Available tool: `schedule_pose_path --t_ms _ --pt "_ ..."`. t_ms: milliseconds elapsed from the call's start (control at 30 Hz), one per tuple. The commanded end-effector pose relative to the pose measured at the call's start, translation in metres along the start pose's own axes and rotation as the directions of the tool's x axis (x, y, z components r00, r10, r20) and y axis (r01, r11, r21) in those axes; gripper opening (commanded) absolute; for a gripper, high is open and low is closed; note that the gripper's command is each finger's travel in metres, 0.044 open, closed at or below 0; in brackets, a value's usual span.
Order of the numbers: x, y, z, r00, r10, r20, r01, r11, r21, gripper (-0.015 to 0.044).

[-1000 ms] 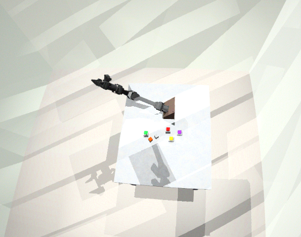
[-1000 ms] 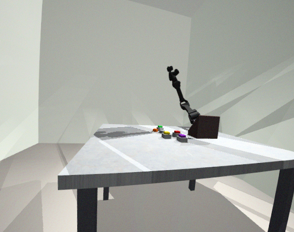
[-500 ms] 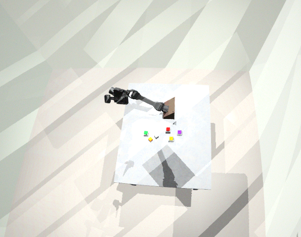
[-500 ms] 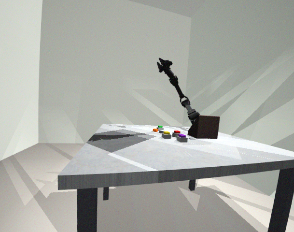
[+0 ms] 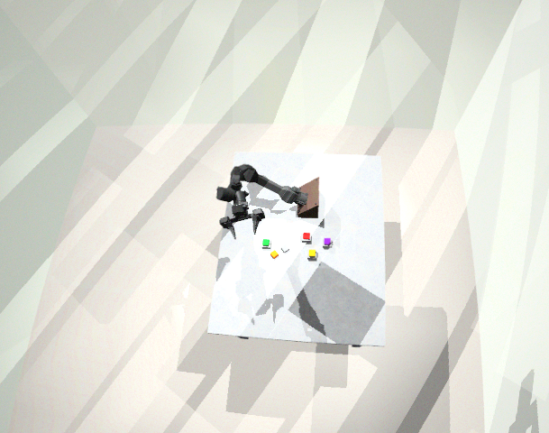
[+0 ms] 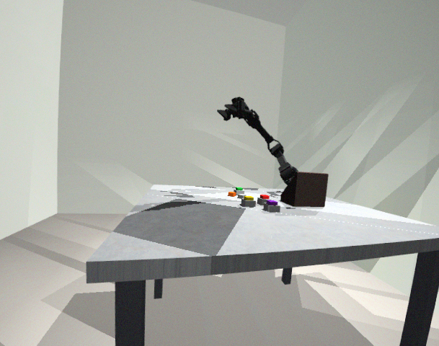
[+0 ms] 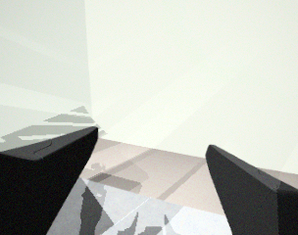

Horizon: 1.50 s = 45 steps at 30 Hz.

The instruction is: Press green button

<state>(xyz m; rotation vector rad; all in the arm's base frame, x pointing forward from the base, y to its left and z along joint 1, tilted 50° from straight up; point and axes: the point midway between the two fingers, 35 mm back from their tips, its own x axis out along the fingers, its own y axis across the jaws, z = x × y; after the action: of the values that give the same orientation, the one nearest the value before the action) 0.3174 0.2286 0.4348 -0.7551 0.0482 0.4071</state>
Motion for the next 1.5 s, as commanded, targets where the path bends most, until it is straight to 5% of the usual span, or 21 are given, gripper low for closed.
schedule_pose_path --t_ms 0,167,333,633,1000,1200,1467 --pt "0.017 0.017 -0.076 0.955 0.032 -0.295 -0.014 0.998 0.064 0.04" --pt "0.013 0.029 -0.157 0.808 0.04 -0.587 0.03 0.994 0.109 0.04" --pt "-0.015 0.032 -0.233 0.561 0.013 -0.828 0.116 0.989 0.094 0.04" --pt "-0.097 0.017 -0.321 0.025 -0.112 -0.993 0.214 0.971 -0.104 0.04" --pt "-0.098 0.017 -0.322 0.017 -0.115 -0.993 0.214 0.971 -0.109 0.04" --pt "-0.098 0.01 -0.38 -0.002 -0.118 -0.993 0.27 0.956 -0.114 0.0242" --pt "-0.098 0.009 -0.383 -0.003 -0.118 -0.993 0.272 0.955 -0.115 0.0032"
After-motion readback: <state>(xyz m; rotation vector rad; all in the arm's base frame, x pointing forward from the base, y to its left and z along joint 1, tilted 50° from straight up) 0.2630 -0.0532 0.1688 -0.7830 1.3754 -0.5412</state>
